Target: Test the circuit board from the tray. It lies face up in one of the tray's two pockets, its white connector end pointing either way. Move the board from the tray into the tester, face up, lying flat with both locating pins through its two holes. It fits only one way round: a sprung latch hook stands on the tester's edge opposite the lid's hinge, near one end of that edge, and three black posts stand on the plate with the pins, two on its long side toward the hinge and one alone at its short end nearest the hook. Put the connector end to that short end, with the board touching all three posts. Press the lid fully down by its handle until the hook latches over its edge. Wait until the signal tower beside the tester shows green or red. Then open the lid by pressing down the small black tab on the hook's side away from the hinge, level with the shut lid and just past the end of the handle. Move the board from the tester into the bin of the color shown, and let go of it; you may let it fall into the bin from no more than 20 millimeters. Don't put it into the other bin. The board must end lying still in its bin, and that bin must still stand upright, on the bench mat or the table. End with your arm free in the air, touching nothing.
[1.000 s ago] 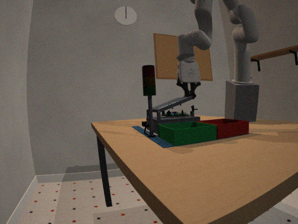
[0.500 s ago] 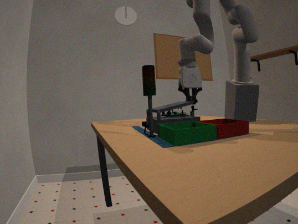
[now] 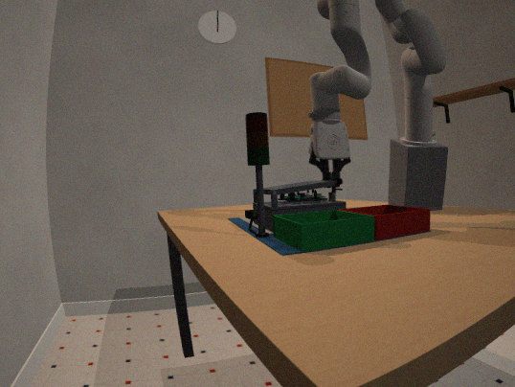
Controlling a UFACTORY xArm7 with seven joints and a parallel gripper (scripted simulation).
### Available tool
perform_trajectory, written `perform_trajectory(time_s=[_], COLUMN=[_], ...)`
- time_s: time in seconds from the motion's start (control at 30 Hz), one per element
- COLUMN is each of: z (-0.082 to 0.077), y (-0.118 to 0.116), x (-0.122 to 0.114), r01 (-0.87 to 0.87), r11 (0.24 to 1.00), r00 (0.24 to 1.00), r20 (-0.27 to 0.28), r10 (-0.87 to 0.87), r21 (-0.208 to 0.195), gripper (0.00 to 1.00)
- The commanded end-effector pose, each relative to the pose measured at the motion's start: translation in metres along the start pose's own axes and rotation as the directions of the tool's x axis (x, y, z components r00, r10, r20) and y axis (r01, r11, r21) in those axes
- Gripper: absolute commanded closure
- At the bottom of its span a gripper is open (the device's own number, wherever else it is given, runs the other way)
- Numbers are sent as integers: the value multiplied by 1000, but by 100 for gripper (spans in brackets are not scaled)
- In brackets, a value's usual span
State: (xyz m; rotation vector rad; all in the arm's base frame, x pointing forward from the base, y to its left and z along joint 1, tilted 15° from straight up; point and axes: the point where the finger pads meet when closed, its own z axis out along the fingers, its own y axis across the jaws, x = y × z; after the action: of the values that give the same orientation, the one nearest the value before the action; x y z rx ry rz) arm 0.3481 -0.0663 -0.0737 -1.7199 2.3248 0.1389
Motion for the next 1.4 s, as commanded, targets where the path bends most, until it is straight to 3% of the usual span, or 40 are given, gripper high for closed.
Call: perform_trajectory(time_s=[0.0,0.53,1.37], z=[3,12,13], y=[-1,-1,-1], x=[0,0,0], r01=[0,0,0], r11=[1000,1000,1000], r00=[1000,1000,1000], r20=[0,0,0], r10=[0,0,0], r21=[4,4,4], gripper=[100,100,100])
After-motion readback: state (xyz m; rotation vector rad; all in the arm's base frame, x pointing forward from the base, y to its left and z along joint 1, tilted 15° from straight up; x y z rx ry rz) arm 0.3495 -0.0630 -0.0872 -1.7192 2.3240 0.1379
